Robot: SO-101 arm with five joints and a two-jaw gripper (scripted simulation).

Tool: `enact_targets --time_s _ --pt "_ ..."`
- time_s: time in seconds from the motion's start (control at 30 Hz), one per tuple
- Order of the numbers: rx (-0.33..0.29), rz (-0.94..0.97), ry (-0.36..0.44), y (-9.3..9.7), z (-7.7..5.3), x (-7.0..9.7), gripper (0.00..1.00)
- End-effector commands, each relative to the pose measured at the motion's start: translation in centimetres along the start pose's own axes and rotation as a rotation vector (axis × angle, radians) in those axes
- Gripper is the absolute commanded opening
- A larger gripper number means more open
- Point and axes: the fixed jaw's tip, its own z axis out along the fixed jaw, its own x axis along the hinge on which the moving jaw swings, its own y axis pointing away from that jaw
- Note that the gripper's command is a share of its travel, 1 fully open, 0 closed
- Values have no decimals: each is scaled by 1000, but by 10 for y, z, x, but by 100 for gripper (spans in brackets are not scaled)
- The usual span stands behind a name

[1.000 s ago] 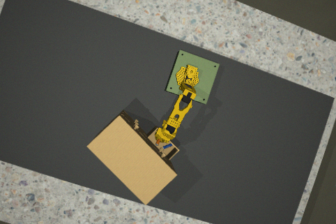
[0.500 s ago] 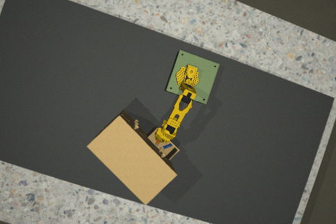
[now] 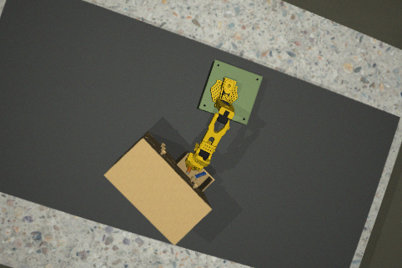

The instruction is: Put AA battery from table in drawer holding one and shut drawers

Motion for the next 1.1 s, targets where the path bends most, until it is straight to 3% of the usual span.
enact_targets --time_s 0.0,0.2,0.4,0.77,0.9,1.07 --pt "0 -2 2 0 1 1 0" --pt "0 -2 2 0 1 1 0" --pt "1 -2 2 0 16 -7 0" --pt "1 -2 2 0 16 -7 0" --pt "1 -2 2 0 25 -13 0" --pt "1 -2 2 0 25 -13 0"
